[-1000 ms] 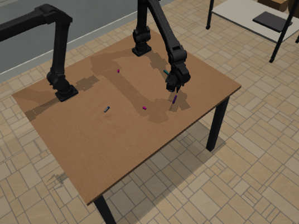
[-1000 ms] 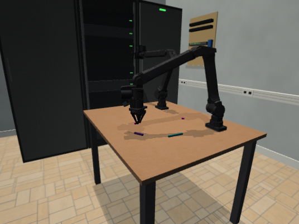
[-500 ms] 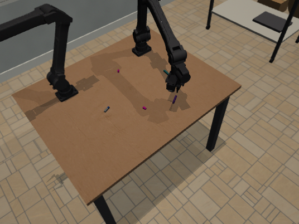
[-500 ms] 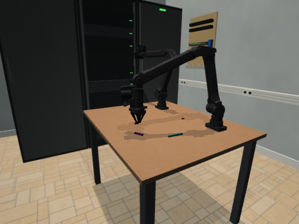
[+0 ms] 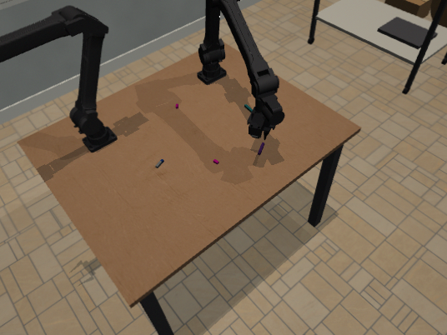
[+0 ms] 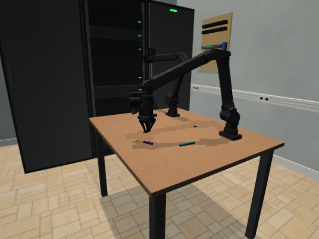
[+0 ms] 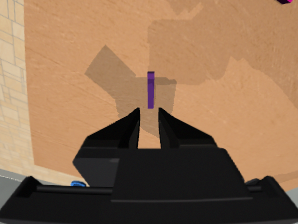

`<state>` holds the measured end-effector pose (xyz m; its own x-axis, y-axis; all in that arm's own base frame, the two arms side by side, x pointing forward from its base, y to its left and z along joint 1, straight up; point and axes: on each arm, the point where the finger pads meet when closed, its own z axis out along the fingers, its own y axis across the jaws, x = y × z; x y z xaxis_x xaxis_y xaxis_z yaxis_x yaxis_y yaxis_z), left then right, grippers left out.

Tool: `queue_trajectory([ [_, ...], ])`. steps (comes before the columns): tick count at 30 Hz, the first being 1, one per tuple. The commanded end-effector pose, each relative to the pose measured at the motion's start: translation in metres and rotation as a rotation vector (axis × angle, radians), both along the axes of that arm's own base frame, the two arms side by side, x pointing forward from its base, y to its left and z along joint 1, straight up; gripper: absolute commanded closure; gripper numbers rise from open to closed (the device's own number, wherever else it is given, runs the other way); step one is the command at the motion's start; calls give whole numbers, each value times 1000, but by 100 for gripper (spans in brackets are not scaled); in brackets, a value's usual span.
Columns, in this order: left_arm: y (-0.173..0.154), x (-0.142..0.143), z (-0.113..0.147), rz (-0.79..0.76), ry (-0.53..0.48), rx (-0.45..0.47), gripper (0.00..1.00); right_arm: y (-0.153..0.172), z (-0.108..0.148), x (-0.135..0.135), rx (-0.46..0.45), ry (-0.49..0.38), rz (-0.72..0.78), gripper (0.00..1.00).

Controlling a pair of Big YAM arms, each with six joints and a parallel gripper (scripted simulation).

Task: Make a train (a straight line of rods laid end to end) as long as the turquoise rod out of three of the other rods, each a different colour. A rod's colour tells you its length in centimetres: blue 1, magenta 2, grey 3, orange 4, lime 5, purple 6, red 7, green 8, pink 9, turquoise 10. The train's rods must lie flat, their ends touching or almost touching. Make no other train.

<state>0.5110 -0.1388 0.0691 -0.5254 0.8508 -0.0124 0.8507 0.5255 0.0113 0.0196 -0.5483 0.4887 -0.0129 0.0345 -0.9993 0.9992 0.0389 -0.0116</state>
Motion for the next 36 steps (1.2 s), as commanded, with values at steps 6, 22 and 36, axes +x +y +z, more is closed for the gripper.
queue_trajectory([
  [6, 1, -1, -24, -7, 18, 5, 77, 4, 12, -9, -35, -13, -19, 0],
  [22, 1, -1, -47, -7, 18, 5, 77, 4, 12, -9, -35, -13, -19, 0],
  [36, 1, -2, -56, -7, 20, 6, 77, 4, 12, -9, -35, -13, -19, 0],
])
